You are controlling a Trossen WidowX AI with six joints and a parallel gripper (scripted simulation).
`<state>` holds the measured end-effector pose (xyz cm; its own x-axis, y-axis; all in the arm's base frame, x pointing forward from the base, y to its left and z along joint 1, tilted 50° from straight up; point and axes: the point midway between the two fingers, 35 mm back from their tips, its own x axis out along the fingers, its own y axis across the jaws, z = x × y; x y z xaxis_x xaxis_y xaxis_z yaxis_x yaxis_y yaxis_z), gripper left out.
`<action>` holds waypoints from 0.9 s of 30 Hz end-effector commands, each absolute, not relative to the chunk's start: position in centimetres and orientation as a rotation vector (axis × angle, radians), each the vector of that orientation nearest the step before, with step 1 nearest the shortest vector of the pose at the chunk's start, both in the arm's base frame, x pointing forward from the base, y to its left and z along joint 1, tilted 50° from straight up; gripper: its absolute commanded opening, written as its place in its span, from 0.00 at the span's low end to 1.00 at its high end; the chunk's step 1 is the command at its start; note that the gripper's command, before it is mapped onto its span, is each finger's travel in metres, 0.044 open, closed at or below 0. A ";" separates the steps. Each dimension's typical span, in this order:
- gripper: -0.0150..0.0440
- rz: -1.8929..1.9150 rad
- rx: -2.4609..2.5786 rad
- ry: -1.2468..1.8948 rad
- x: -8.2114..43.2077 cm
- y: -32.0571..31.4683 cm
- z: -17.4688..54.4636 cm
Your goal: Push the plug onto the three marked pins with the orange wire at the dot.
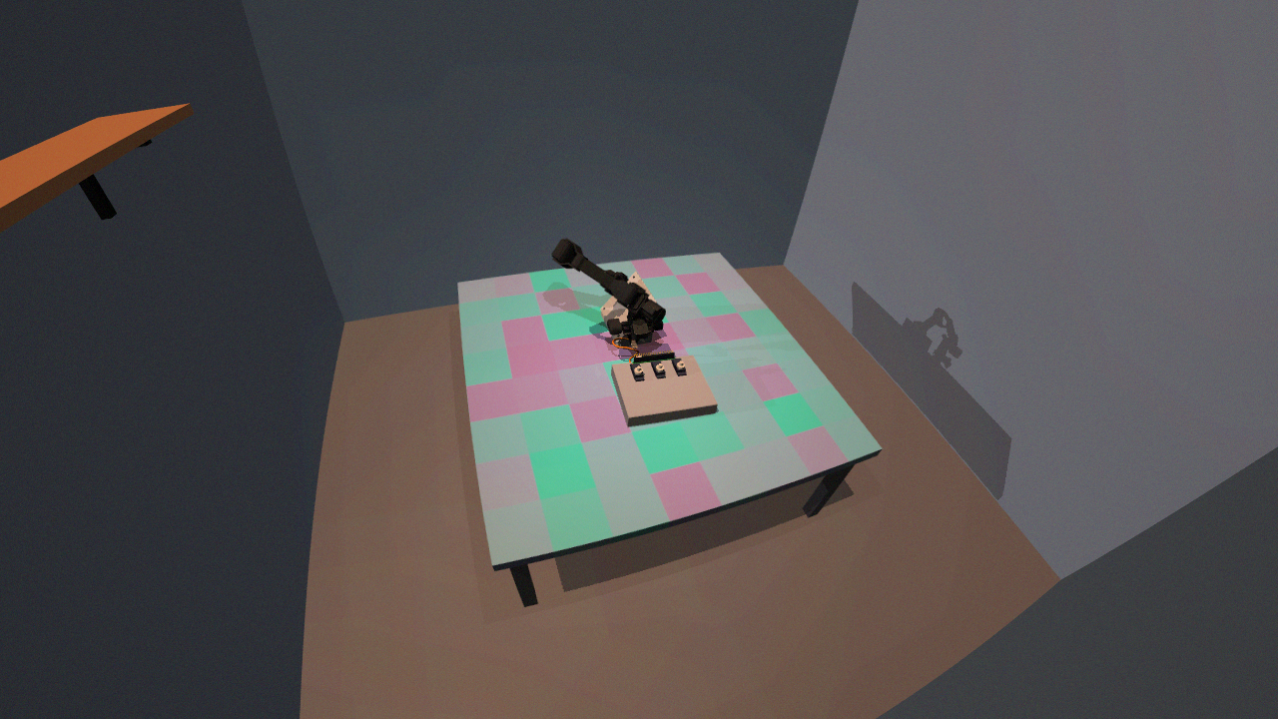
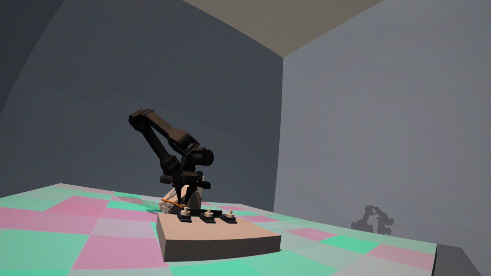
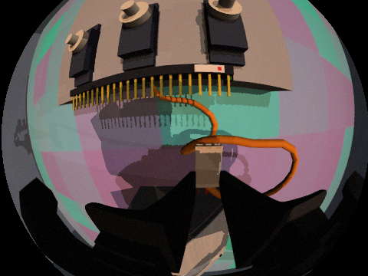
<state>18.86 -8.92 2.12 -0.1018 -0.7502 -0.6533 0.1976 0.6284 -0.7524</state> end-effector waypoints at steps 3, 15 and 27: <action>0.25 -0.856 -0.491 1.458 21.0 -9.5 2.6; 0.25 -0.857 -0.491 1.458 22.1 -9.6 2.6; 0.25 -0.857 -0.491 1.458 22.5 -9.7 2.6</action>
